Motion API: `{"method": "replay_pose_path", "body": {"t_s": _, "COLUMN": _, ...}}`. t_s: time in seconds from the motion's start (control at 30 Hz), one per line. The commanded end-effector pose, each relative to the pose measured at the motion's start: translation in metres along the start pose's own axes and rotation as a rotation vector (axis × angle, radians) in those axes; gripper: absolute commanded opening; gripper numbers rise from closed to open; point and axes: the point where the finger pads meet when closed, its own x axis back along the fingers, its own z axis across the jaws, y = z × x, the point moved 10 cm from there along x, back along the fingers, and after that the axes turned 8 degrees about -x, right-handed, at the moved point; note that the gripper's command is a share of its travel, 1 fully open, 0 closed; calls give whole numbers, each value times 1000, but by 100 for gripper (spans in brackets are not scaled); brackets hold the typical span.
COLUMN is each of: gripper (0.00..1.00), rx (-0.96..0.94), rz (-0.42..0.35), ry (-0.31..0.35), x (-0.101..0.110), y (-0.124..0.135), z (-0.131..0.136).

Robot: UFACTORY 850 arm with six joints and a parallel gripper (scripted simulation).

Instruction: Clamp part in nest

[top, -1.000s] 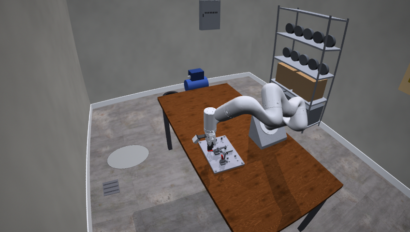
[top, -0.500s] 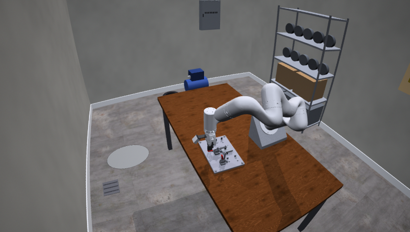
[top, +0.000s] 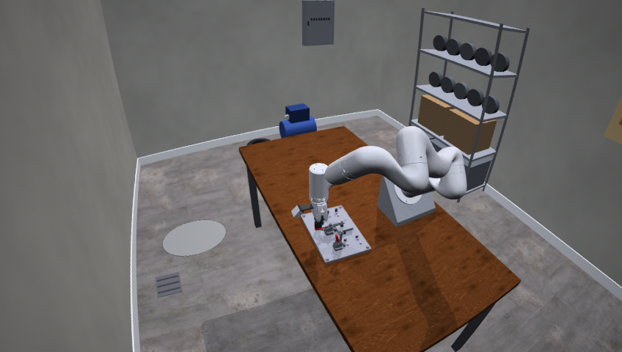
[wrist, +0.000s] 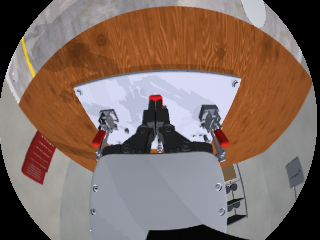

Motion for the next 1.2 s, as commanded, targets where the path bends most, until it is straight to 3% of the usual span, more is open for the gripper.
{"method": "replay_pose_path", "body": {"t_s": 0.0, "gripper": 0, "rx": 0, "rz": 1, "ry": 0, "x": 0, "y": -1, "z": 0}}
{"method": "replay_pose_path", "body": {"t_s": 1.17, "gripper": 0, "rx": 0, "rz": 1, "ry": 0, "x": -3, "y": -1, "z": 0}}
